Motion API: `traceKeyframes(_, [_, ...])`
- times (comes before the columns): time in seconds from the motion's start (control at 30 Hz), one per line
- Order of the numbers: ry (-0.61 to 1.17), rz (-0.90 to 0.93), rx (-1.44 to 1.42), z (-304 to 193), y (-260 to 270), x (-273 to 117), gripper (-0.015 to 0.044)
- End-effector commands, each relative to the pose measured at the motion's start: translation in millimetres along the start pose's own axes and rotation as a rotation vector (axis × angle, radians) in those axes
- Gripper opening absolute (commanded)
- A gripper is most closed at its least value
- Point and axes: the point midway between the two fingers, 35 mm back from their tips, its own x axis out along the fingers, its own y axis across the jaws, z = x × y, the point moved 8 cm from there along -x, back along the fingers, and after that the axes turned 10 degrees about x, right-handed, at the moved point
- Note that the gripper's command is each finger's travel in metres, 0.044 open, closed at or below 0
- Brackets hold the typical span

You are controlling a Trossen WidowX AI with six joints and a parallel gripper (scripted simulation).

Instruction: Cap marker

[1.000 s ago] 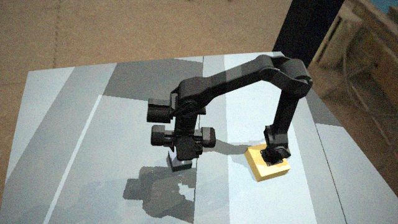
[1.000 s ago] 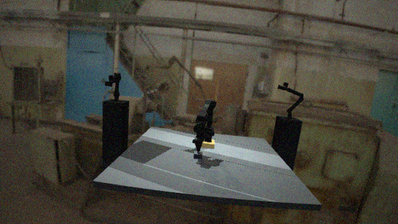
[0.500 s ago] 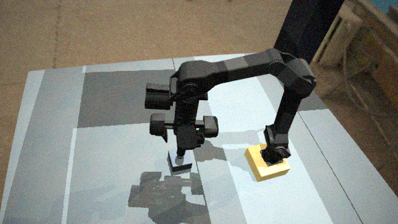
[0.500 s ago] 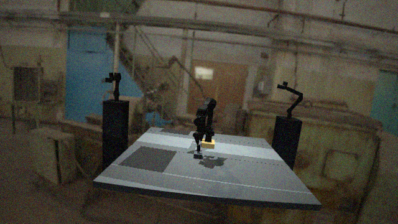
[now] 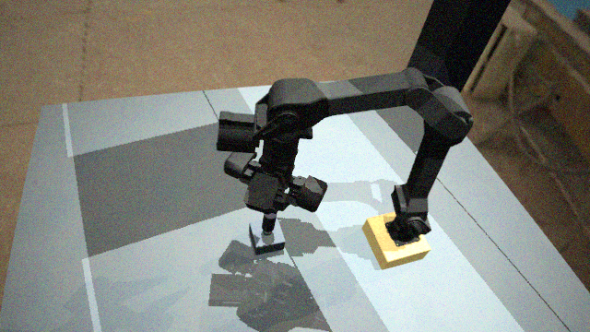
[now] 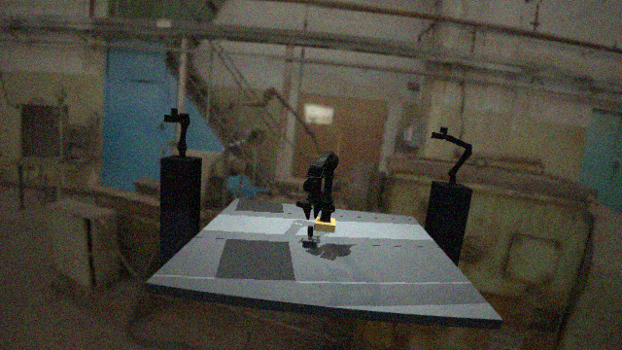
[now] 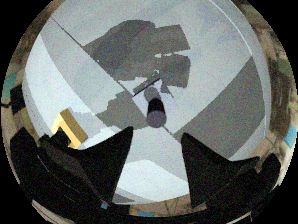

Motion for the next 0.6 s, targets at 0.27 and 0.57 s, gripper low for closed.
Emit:
traceKeyframes(0.27, [0.002,0.004,0.852,-3.4,-0.7,8.2,0.0])
traceKeyframes(0.57, [0.002,0.004,0.852,-3.4,-0.7,8.9,0.0])
